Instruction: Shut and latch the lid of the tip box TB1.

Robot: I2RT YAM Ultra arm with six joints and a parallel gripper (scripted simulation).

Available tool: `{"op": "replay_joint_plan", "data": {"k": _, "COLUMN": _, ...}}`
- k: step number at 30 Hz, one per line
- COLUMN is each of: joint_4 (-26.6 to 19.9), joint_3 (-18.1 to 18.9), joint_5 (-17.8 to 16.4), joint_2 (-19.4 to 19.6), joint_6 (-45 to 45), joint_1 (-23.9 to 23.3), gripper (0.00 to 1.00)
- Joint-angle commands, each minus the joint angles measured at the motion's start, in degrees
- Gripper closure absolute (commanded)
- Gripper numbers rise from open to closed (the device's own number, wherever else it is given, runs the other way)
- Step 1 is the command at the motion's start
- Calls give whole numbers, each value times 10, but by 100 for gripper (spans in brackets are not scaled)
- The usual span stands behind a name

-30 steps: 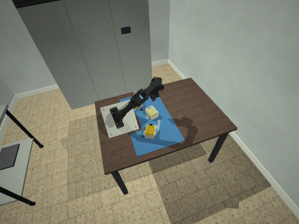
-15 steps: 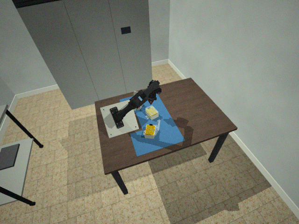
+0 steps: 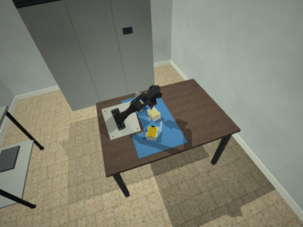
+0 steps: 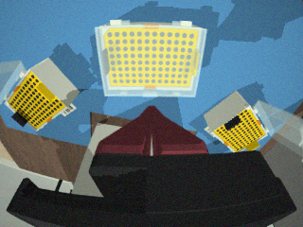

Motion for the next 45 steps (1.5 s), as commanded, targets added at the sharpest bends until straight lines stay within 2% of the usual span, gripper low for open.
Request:
{"op": "replay_joint_plan", "data": {"k": 1, "joint_4": 35, "joint_3": -15, "joint_5": 4, "joint_2": -13, "joint_6": -9, "joint_1": 2, "gripper": 100}}
{"op": "replay_joint_plan", "data": {"k": 3, "joint_4": 35, "joint_3": -15, "joint_5": 4, "joint_2": -13, "joint_6": -9, "joint_1": 2, "gripper": 100}}
{"op": "replay_joint_plan", "data": {"k": 11, "joint_4": 85, "joint_3": -75, "joint_5": 9, "joint_2": -33, "joint_6": -25, "joint_1": -11, "gripper": 100}}
{"op": "replay_joint_plan", "data": {"k": 30, "joint_4": 85, "joint_3": -75, "joint_5": 9, "joint_2": -33, "joint_6": -25, "joint_1": -11, "gripper": 100}}
{"op": "replay_joint_plan", "data": {"k": 45, "joint_4": 142, "joint_3": -106, "joint_5": 17, "joint_2": -27, "joint_6": -55, "joint_1": -35, "gripper": 100}}
